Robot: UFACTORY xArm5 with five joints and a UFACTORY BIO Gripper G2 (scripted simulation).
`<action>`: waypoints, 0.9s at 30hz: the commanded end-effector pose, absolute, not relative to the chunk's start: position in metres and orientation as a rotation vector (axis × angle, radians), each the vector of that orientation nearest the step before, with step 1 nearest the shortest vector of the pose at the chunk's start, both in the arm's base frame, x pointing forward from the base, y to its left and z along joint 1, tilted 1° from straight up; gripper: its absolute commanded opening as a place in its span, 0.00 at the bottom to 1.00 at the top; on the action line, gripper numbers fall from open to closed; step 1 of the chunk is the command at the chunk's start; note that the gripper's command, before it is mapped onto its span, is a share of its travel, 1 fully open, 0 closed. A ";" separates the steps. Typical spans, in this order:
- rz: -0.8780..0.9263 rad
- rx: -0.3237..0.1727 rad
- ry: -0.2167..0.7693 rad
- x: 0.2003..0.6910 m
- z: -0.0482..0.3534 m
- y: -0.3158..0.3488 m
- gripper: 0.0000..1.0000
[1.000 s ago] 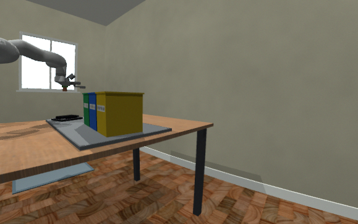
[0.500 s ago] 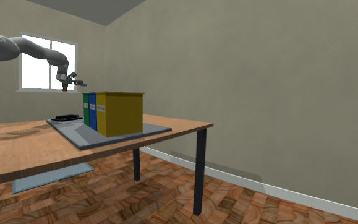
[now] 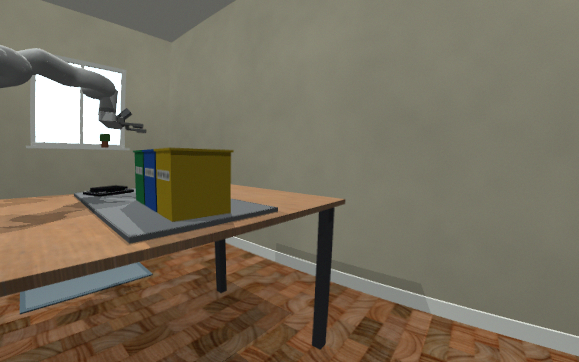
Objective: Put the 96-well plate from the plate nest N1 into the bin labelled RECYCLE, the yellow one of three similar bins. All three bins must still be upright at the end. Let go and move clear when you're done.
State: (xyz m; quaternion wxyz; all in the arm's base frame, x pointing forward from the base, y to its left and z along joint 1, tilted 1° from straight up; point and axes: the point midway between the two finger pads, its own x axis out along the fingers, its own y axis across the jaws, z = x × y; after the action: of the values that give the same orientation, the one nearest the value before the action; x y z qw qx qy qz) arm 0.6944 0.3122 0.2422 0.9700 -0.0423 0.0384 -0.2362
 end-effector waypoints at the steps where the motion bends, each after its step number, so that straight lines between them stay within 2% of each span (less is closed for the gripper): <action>1: -0.434 -0.062 0.065 0.702 0.257 0.297 0.37; 27: -0.353 -0.042 0.058 0.714 0.300 0.231 0.37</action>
State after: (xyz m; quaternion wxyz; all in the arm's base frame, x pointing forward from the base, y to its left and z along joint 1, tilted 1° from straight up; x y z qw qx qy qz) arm 0.7133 0.2414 0.2900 0.9817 -0.0270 0.0347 -0.1852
